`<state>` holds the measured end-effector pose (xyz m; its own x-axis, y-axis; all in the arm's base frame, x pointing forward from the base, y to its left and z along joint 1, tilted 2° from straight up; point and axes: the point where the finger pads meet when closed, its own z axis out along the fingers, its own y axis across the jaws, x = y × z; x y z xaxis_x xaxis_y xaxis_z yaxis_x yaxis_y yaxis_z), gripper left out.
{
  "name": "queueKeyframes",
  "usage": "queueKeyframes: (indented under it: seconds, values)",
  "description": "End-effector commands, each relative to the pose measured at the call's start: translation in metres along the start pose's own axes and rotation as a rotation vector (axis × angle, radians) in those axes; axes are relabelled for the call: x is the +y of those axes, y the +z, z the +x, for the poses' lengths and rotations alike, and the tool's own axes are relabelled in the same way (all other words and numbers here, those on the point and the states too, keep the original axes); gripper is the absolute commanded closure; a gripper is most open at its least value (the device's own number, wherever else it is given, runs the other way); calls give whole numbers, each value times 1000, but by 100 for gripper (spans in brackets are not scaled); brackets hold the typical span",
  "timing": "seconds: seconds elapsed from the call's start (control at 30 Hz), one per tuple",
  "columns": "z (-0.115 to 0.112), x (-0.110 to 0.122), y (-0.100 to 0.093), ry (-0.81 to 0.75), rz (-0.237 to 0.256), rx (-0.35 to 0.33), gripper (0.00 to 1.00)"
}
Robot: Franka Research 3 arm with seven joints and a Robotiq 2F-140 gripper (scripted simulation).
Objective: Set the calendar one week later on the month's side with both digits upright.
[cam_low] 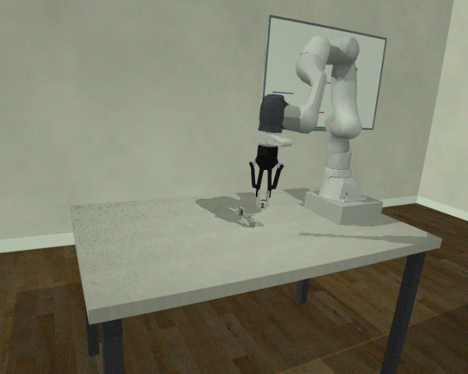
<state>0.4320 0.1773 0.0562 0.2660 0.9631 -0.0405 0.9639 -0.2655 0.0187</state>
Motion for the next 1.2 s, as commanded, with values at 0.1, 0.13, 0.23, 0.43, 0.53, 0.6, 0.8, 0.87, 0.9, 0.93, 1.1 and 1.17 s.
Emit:
queueKeyframes:
  seconds: [0.1,0.13,0.23,0.43,0.53,0.6,0.8,0.87,0.9,0.93,1.1,1.17]
  values:
    - [5,-1,-1,-226,7,15,84]
    - [5,-1,-1,-243,7,15,84]
    - [7,-2,0,-296,7,16,84]
    - [10,-4,0,-356,6,16,84]
    - [10,-4,0,-361,6,16,84]
    - [10,-4,0,-361,6,16,84]
    - [10,-4,0,-361,6,16,84]
    - [10,-4,0,-361,6,16,84]
    - [10,-4,0,-361,6,16,84]
    - [10,-4,0,-361,6,16,84]
    - [10,-4,5,-361,7,17,84]
    - [10,-4,9,-361,7,17,84]
